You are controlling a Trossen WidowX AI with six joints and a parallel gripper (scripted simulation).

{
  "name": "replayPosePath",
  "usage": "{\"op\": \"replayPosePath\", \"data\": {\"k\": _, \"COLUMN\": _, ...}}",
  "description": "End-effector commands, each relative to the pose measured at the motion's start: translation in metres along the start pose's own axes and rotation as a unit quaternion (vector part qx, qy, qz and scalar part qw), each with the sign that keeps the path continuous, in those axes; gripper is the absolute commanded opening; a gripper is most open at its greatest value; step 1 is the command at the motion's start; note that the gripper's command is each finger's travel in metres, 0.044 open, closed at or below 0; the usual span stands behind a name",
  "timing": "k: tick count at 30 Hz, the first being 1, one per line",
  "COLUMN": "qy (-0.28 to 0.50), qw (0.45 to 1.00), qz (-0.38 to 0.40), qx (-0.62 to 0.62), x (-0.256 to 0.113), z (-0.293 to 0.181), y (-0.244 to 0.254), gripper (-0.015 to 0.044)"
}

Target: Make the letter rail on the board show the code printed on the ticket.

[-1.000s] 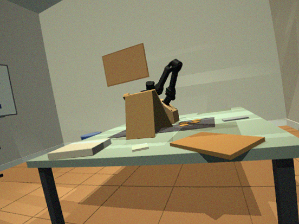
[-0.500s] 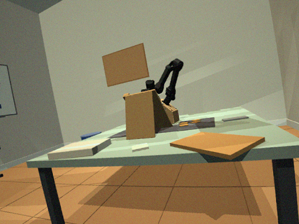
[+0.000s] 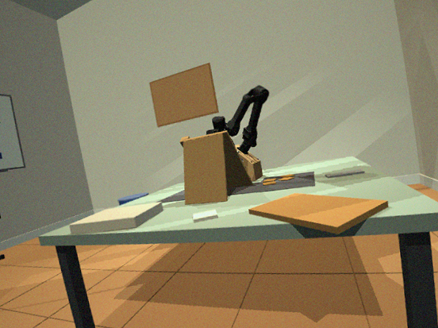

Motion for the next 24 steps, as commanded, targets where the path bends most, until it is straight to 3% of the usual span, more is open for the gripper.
{"op": "replayPosePath", "data": {"k": 1, "qy": 0.0, "qw": 1.0, "qz": 0.002, "qx": -0.004, "x": -0.003, "z": 0.0, "y": 0.0, "gripper": 0.0295}}
{"op": "replayPosePath", "data": {"k": 24, "qy": 0.001, "qw": 1.0, "qz": 0.001, "qx": -0.004, "x": -0.015, "z": 0.001, "y": -0.001, "gripper": 0.0295}}
Point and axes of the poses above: the point midway between the two fingers, 35 mm back from their tips, its own x axis out along the fingers, its own y axis across the jaws, z = x × y, the point moved 10 cm from there along -x, back along the fingers, and after that the axes turned 14 degrees about x, right-handed, at the moved point
